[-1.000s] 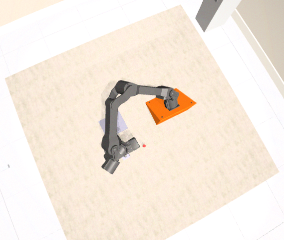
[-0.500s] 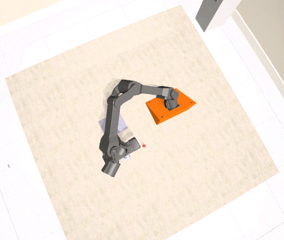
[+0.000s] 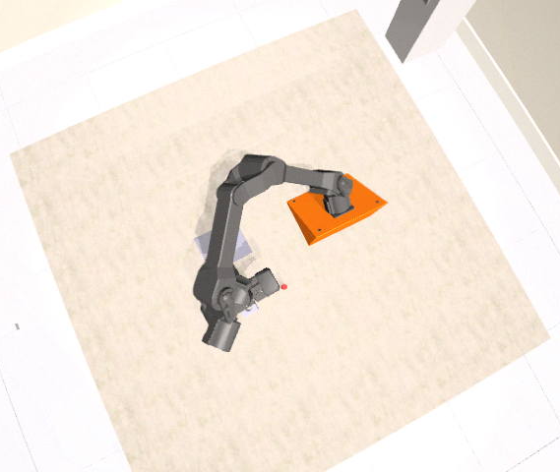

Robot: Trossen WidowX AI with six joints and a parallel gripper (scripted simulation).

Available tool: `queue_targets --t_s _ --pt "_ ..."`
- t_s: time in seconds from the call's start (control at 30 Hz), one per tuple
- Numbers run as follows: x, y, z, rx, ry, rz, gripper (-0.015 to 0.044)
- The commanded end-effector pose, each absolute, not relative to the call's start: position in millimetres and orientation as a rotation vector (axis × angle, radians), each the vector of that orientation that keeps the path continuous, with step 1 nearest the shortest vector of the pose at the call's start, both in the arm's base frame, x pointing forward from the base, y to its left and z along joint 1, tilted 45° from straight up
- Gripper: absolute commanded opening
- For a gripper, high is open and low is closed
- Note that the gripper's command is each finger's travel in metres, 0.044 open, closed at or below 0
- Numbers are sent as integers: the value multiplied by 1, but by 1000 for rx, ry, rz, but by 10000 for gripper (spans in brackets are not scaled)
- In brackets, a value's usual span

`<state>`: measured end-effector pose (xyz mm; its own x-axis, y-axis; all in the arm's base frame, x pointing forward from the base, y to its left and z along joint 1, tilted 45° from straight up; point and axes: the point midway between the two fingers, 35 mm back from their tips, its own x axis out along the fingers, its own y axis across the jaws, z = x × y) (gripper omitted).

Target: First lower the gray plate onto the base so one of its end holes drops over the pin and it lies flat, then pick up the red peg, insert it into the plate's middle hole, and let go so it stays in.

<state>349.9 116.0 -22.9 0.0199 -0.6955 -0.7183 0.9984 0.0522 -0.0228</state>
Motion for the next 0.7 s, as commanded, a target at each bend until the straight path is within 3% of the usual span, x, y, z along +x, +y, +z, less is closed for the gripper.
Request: queue_targets --t_s 0.0,0.67 --pt "349 121 -18 598 653 -1442 0" --pt "361 73 -2 580 695 -1415 0"
